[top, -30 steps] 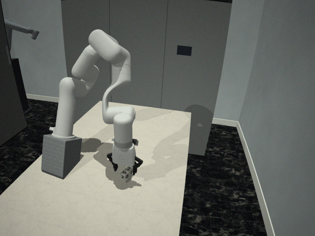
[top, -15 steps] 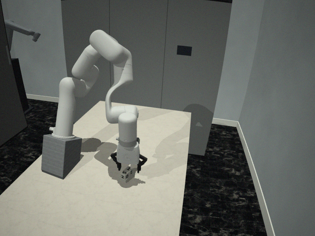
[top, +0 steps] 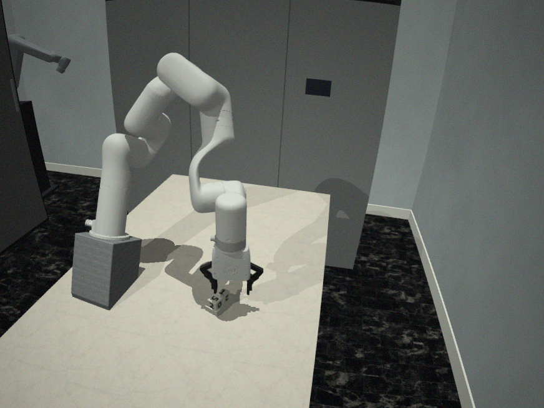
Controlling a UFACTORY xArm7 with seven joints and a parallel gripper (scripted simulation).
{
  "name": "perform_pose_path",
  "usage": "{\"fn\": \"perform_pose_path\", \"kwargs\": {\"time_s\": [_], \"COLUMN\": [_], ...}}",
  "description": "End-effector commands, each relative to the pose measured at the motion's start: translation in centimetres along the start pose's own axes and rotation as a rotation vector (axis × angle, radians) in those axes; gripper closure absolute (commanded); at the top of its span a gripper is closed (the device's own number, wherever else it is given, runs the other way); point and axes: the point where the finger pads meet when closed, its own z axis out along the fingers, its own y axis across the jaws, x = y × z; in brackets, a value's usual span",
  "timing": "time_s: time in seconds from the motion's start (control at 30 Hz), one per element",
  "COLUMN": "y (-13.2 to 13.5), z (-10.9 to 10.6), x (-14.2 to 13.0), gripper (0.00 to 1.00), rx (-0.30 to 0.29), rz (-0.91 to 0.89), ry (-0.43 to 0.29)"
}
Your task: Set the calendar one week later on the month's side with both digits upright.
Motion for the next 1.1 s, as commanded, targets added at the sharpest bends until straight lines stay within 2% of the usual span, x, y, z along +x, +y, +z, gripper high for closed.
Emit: {"fn": "perform_pose_path", "kwargs": {"time_s": [0.0, 0.27, 0.43, 0.53, 0.73, 0.87, 0.97, 1.07], "y": [0.6, 2.5, 2.8, 4.4, 4.6, 5.0, 6.6, 6.8], "z": [-0.1, 0.1, 0.1, 0.2, 0.3, 0.3, 0.4, 0.4], "x": [0.2, 1.3, 1.6, 2.6, 2.7, 2.9, 4.0, 4.1], "gripper": [0.00, 0.00, 0.00, 0.00, 0.00, 0.00, 0.00, 0.00], "rx": [-0.003, -0.003, -0.003, -0.003, -0.003, -0.002, -0.002, -0.002], "rz": [-0.094, -0.098, -0.199, -0.202, -0.209, -0.303, -0.306, -0.306], "ry": [-0.003, -0.003, -0.003, -0.003, -0.003, -0.003, -0.003, -0.003]}}
